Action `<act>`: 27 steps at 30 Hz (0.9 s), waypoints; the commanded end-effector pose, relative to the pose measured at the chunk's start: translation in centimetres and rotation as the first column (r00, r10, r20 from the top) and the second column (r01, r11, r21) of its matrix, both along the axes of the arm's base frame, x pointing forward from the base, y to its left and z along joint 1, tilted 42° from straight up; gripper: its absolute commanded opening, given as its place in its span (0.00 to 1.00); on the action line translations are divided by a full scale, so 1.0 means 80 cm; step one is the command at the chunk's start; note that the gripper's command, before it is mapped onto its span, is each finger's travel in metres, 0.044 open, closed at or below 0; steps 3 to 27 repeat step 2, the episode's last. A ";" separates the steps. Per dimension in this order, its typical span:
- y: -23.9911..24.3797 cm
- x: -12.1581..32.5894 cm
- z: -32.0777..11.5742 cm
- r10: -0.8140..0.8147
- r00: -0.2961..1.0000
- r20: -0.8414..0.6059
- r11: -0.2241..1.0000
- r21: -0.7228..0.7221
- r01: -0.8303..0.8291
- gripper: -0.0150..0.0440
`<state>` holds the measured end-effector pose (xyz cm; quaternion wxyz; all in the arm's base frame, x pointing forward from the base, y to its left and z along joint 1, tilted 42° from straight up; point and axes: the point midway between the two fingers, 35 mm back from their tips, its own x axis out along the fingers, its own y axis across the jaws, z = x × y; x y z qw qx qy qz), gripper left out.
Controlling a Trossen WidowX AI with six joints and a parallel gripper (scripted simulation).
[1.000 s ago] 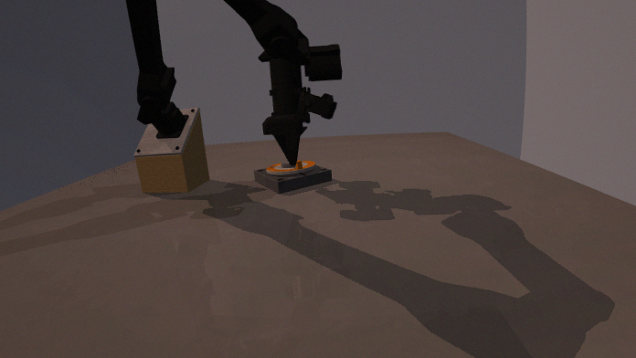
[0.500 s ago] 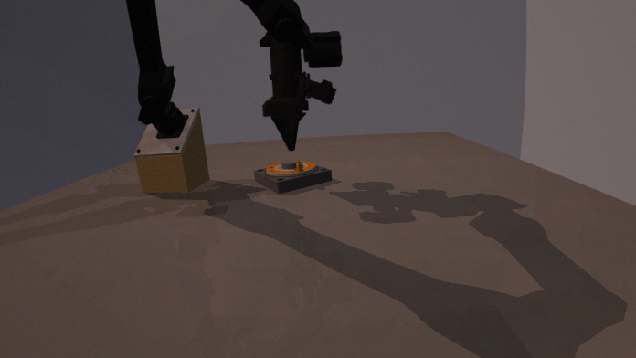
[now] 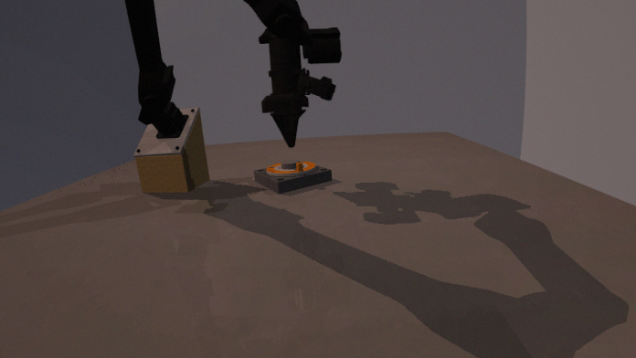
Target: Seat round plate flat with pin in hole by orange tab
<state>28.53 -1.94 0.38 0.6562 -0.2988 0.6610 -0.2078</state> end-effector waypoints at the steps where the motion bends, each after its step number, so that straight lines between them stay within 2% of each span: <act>1: 0.000 0.000 -0.001 0.005 1.000 -0.005 1.000 -0.001 -0.005 0.25; 27: 0.000 0.000 -0.001 0.005 1.000 -0.005 1.000 -0.001 -0.005 0.25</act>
